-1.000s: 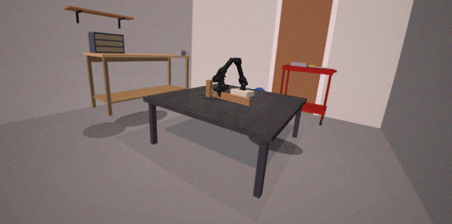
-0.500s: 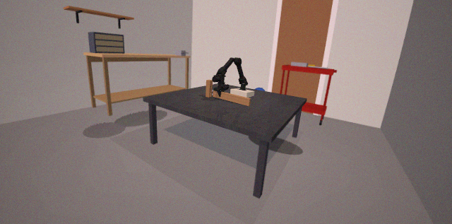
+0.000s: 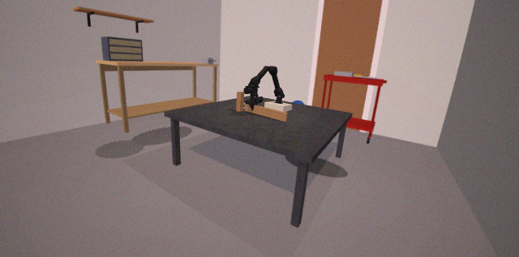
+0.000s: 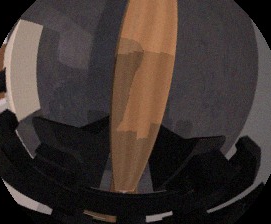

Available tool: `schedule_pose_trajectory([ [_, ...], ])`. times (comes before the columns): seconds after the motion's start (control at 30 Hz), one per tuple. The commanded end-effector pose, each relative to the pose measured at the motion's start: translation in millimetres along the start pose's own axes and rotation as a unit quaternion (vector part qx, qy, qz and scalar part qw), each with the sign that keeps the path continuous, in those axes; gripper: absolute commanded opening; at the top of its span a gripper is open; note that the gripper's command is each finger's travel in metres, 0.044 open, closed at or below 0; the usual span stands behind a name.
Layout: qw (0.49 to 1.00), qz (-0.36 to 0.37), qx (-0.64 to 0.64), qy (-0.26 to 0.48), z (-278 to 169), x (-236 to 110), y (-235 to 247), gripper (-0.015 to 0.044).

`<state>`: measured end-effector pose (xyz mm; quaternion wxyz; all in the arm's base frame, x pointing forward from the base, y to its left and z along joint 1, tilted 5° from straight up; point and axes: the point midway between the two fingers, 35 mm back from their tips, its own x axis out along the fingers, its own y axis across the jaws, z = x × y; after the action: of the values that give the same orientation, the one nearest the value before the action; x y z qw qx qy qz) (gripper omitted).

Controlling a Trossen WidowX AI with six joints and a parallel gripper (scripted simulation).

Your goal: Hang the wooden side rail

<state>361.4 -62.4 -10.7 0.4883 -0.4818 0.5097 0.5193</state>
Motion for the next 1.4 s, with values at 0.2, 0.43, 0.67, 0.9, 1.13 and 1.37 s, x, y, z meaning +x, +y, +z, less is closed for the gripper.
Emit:
schedule_pose_trajectory([
  [0.2,1.0,-0.008,-0.002,0.0,-0.1,-7.0,-3.4,0.0],
  [0.43,1.0,-0.008,-0.002,0.0,-0.1,-8.2,-3.3,0.0],
  [0.67,1.0,-0.008,-0.002,0.0,-0.1,-9.3,-3.3,0.0],
  [0.9,1.0,-0.008,-0.002,0.0,-0.1,-10.5,-3.3,0.0],
  [1.13,1.0,-0.008,-0.002,0.0,-0.1,-11.7,-3.3,0.0],
  [1.37,1.0,-0.008,-0.002,0.0,-0.1,-12.8,-3.3,0.0],
])
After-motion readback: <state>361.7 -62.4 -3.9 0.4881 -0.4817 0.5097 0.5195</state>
